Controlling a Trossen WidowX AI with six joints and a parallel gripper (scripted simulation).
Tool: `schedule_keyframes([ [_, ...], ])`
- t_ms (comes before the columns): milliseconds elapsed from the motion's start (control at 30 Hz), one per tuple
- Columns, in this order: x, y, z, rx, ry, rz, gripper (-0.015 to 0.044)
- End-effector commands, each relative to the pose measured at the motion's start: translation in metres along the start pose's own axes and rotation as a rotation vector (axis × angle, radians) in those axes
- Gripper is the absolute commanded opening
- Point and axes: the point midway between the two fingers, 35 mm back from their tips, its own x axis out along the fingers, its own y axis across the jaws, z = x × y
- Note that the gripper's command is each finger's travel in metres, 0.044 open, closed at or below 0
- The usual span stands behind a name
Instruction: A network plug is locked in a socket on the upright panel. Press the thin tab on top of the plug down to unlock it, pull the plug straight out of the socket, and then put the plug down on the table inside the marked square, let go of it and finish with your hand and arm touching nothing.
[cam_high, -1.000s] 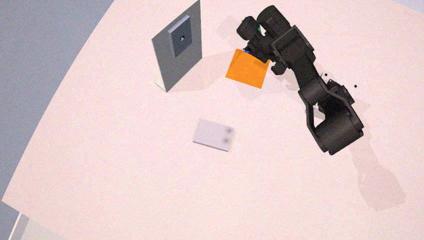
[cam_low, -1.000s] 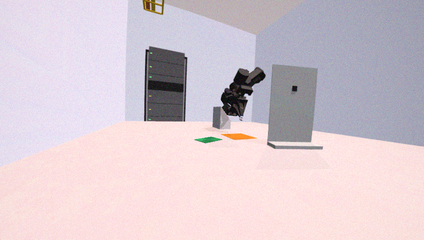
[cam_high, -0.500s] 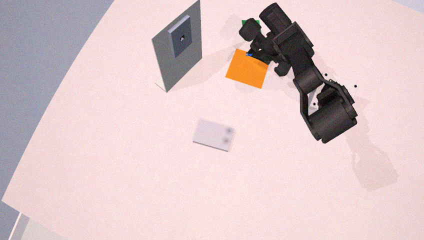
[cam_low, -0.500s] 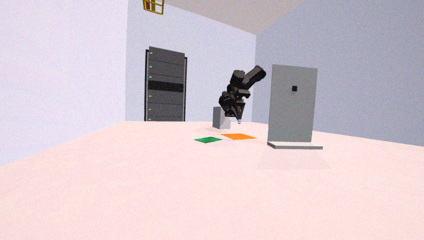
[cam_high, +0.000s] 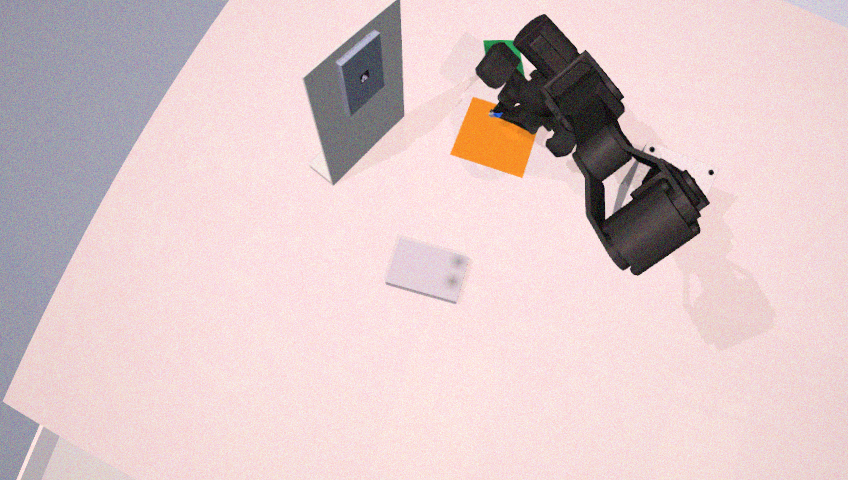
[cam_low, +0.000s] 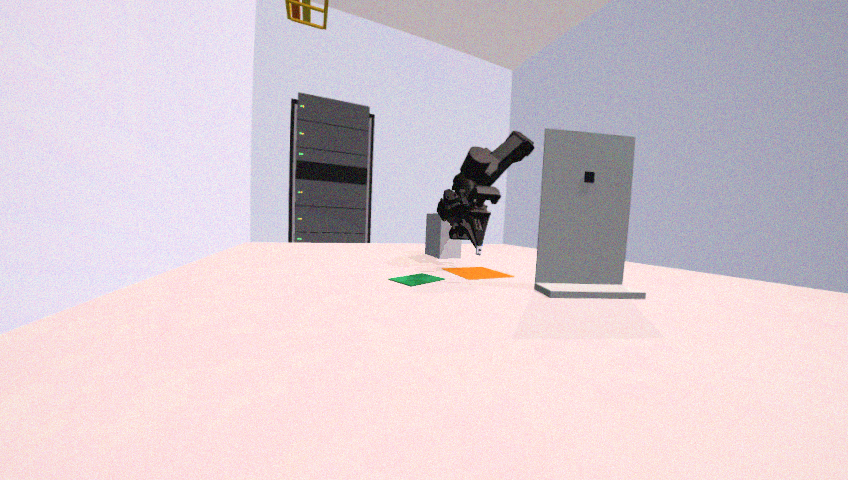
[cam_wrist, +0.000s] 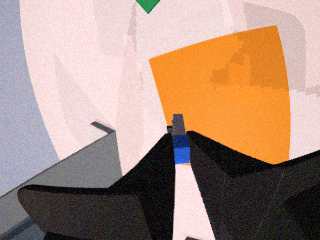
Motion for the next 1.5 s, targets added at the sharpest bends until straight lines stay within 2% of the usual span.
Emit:
schedule_keyframes([
  [0, 0.004, -0.004, 0.001, 0.004, -0.004, -0.001, 0.0],
  [1467, 0.033, -0.027, -0.003, 0.008, 0.002, 0.001, 0.0],
])
